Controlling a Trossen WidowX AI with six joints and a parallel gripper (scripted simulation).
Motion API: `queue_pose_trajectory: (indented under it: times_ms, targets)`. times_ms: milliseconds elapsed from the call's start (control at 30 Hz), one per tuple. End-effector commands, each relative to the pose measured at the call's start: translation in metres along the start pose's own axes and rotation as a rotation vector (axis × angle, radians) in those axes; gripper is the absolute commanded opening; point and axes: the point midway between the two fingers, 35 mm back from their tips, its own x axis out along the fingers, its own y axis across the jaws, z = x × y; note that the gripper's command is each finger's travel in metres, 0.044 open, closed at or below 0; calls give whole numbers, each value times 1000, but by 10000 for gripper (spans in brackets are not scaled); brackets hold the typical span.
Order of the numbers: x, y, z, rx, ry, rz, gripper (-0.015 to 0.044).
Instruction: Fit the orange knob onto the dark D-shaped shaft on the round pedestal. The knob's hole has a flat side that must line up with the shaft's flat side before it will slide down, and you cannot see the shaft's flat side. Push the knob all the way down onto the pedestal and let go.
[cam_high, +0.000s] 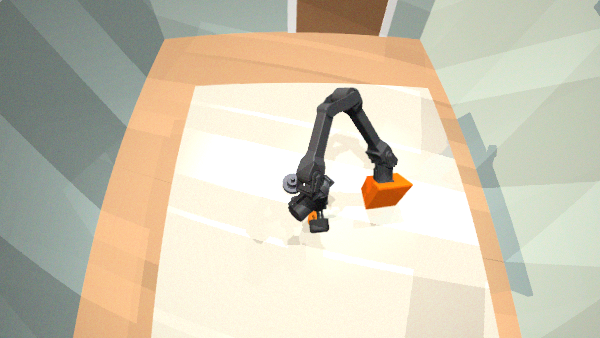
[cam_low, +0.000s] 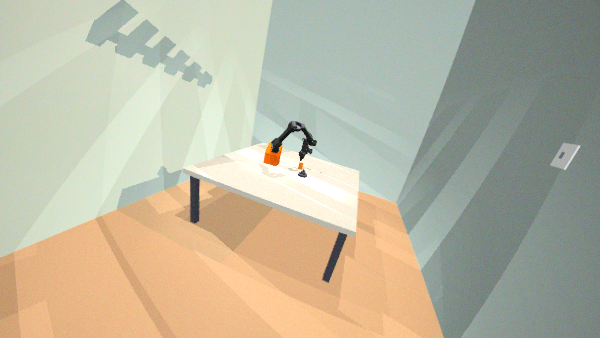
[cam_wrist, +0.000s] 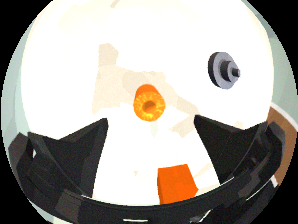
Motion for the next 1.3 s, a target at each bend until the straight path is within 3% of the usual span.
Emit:
queue_pose_trajectory:
  times_ms: [0, 1267]
  targets:
    - [8, 1, 0, 4, -8, 0, 440]
    - [72, 0, 2, 3, -9, -2, 440]
